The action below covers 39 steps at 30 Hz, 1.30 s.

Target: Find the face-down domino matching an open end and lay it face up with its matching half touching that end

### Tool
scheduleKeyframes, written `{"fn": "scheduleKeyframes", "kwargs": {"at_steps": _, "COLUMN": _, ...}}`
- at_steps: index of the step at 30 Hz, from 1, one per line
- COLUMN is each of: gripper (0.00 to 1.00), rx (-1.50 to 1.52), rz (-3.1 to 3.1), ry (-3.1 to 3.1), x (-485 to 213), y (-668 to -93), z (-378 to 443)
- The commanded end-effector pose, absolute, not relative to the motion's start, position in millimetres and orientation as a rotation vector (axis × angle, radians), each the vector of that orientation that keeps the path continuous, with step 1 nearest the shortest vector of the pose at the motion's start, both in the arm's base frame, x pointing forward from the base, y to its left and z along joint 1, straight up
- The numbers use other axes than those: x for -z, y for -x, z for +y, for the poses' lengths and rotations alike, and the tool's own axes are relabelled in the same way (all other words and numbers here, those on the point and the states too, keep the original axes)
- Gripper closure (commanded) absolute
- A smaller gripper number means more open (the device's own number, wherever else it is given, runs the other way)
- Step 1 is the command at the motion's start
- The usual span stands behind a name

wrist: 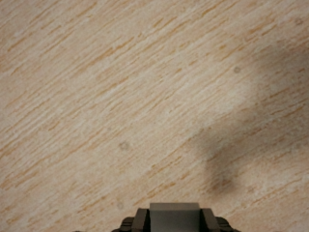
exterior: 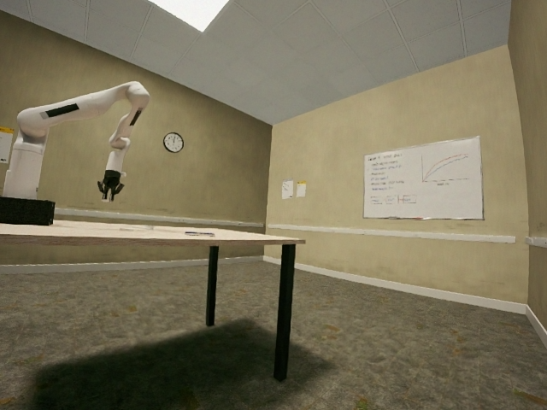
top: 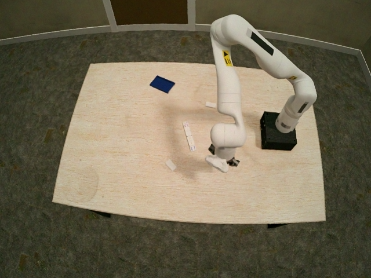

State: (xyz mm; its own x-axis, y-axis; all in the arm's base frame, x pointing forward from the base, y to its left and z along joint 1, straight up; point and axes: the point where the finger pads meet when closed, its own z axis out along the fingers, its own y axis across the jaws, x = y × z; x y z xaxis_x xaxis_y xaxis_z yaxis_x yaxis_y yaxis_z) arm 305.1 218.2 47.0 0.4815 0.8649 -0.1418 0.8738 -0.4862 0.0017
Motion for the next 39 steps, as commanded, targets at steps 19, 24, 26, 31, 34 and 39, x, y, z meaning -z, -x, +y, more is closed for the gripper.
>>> {"fn": "scheduleKeyframes", "kwargs": {"at_steps": 19, "gripper": 0.7, "rx": 0.051, "rz": 1.458, "ry": -2.691, "x": -49.5, "y": -304.1, "z": 218.5}}
{"fn": "scheduleKeyframes", "kwargs": {"at_steps": 24, "gripper": 0.7, "rx": 0.016, "rz": 1.43, "ry": -2.701, "x": -49.5, "y": -303.9, "z": 218.3}}
{"fn": "scheduleKeyframes", "kwargs": {"at_steps": 26, "gripper": 0.7, "rx": -0.009, "rz": 1.41, "ry": -2.704, "x": -49.2, "y": -304.1, "z": 218.1}}
{"fn": "scheduleKeyframes", "kwargs": {"at_steps": 31, "gripper": 0.7, "rx": -0.077, "rz": 1.357, "ry": -2.715, "x": -48.7, "y": -304.0, "z": 217.8}}
{"fn": "scheduleKeyframes", "kwargs": {"at_steps": 34, "gripper": 0.7, "rx": -0.122, "rz": 1.323, "ry": -2.725, "x": -48.7, "y": -303.5, "z": 217.6}}
{"fn": "scheduleKeyframes", "kwargs": {"at_steps": 39, "gripper": 0.7, "rx": -0.167, "rz": 1.286, "ry": -2.733, "x": -48.7, "y": -303.0, "z": 217.4}}
